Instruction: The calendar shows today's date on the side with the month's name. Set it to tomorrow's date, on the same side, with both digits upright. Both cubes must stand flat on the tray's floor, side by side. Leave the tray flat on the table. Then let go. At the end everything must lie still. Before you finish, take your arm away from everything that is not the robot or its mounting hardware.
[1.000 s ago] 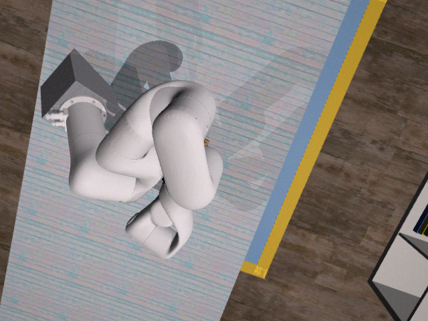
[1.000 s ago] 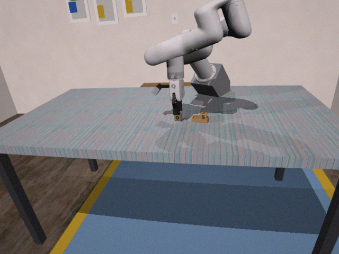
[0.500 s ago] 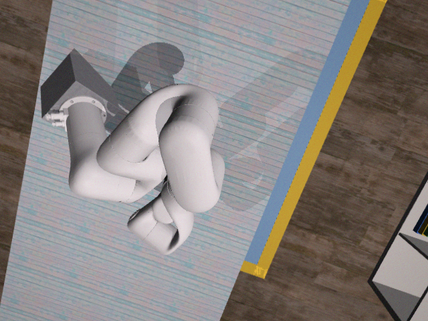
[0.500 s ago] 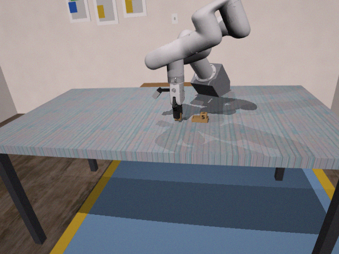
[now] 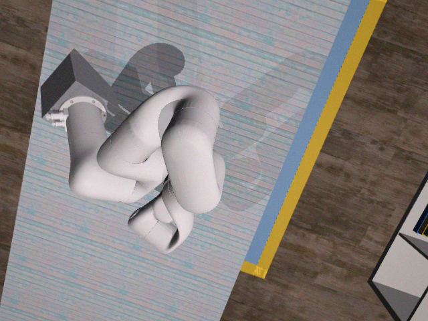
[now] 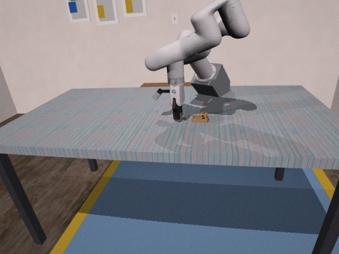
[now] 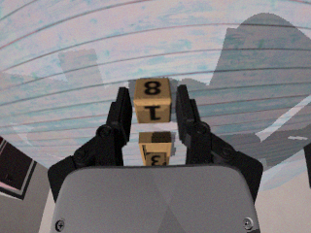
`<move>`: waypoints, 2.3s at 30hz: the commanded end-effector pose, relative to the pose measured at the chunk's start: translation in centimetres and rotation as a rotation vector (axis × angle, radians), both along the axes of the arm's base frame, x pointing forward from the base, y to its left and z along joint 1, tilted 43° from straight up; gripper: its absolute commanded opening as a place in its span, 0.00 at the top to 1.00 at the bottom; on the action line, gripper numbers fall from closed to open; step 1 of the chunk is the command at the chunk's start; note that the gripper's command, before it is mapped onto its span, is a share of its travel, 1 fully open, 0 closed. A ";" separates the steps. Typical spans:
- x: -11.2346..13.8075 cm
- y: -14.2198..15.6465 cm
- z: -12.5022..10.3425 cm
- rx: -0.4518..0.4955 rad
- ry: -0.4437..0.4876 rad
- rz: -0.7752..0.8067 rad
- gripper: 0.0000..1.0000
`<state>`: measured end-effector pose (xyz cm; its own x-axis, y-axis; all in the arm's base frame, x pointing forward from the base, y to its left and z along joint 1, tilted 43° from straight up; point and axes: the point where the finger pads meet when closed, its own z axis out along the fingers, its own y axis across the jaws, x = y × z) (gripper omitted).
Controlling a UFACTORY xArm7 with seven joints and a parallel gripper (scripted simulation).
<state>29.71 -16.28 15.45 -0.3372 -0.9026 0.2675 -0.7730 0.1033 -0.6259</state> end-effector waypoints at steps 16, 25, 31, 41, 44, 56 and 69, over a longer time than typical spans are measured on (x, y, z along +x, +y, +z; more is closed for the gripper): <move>0.0 0.0 0.1 0.000 -0.002 0.000 0.53; 0.0 0.0 0.1 0.000 -0.002 0.000 0.53; 0.0 0.0 0.1 0.000 -0.002 0.000 0.73; 0.0 0.0 0.1 0.000 -0.002 0.000 0.73; 0.0 0.0 0.1 0.000 -0.002 0.000 0.73; 0.0 0.0 0.1 0.000 -0.002 0.000 0.73; -0.5 0.4 0.7 0.000 -0.002 0.000 0.73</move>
<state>29.41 -16.04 15.87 -0.3369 -0.9028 0.2673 -0.7725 0.1027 -0.6267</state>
